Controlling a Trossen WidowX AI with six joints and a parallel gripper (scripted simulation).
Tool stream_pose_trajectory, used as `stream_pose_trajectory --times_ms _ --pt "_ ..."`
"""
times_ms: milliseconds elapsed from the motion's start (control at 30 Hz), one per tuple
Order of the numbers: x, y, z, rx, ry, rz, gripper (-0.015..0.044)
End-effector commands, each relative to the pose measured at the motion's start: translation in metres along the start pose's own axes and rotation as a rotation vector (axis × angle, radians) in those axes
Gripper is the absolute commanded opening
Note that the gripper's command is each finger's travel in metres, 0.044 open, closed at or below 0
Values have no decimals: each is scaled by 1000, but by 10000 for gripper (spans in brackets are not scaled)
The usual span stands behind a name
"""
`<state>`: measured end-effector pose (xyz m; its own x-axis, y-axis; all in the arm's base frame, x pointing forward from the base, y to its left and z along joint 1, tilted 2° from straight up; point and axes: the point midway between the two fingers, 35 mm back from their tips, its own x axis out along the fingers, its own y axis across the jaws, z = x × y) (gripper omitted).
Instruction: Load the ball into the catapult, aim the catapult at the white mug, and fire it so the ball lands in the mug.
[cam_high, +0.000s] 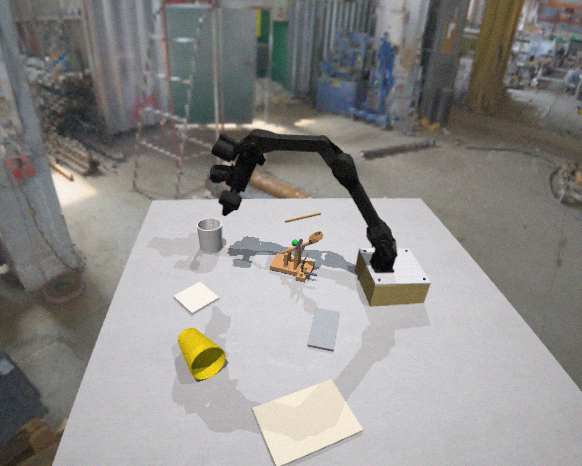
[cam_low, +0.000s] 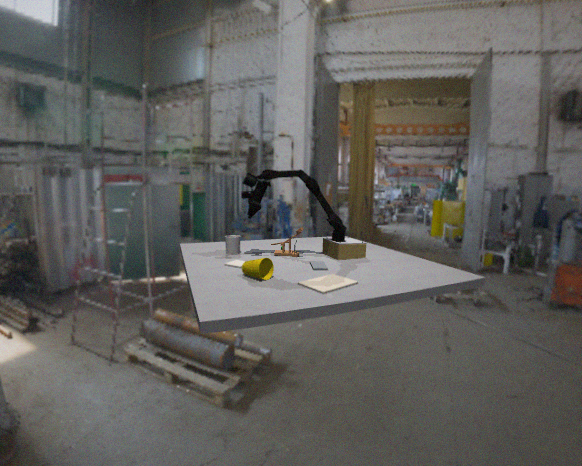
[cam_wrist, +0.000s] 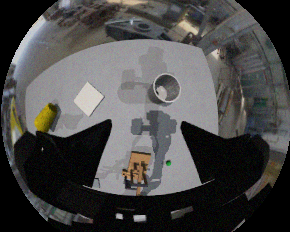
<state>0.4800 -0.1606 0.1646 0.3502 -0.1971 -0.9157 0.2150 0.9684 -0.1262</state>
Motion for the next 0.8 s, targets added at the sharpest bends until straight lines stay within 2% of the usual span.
stream_pose_trajectory --times_ms 0,233,767 --pt "-8 -28 22 109 -86 10 440" --pt "-28 -75 49 257 -223 18 440" --pt "-28 -76 50 261 -226 18 440"
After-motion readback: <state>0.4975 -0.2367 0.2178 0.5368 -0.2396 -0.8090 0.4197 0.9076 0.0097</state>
